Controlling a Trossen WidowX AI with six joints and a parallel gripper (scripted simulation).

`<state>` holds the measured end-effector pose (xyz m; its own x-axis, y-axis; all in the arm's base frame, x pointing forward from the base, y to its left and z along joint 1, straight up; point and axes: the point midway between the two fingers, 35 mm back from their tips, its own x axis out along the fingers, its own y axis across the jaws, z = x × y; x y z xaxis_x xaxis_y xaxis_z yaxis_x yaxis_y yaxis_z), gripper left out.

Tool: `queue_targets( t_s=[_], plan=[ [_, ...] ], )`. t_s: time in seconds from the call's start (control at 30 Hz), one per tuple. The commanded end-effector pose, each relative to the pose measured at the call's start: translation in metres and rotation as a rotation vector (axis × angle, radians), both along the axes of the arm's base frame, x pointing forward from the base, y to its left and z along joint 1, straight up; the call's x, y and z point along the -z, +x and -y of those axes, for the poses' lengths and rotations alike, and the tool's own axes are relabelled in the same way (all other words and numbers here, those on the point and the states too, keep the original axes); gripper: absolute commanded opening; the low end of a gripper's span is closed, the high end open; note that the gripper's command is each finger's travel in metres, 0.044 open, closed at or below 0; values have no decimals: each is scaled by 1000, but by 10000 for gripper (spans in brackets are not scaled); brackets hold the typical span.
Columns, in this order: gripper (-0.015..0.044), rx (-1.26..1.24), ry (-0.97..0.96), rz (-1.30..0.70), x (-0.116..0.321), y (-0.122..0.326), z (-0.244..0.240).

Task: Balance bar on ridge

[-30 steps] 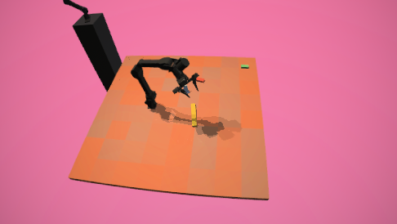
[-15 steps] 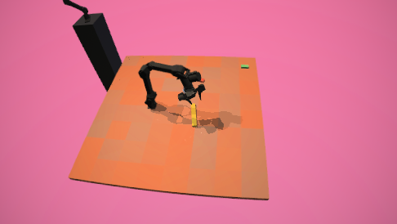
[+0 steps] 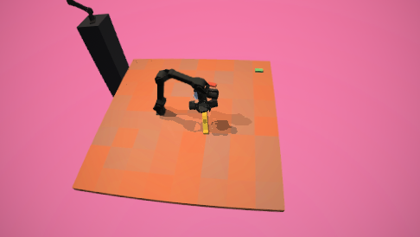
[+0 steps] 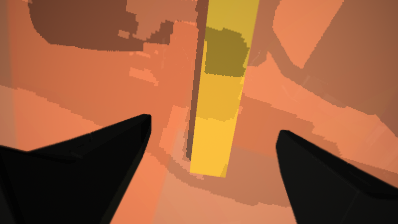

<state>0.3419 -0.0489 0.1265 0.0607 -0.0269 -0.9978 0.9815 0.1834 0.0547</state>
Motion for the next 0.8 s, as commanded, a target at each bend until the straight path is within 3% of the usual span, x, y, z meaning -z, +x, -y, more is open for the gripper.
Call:
queue_targets(
  t_s=[0.0,0.33,0.77],
  plan=[
    [315,15,23,-25,5,-3,-4],
    [315,15,23,-25,49,-2,-3],
    [315,15,23,-25,62,-1,-3]
  ],
)
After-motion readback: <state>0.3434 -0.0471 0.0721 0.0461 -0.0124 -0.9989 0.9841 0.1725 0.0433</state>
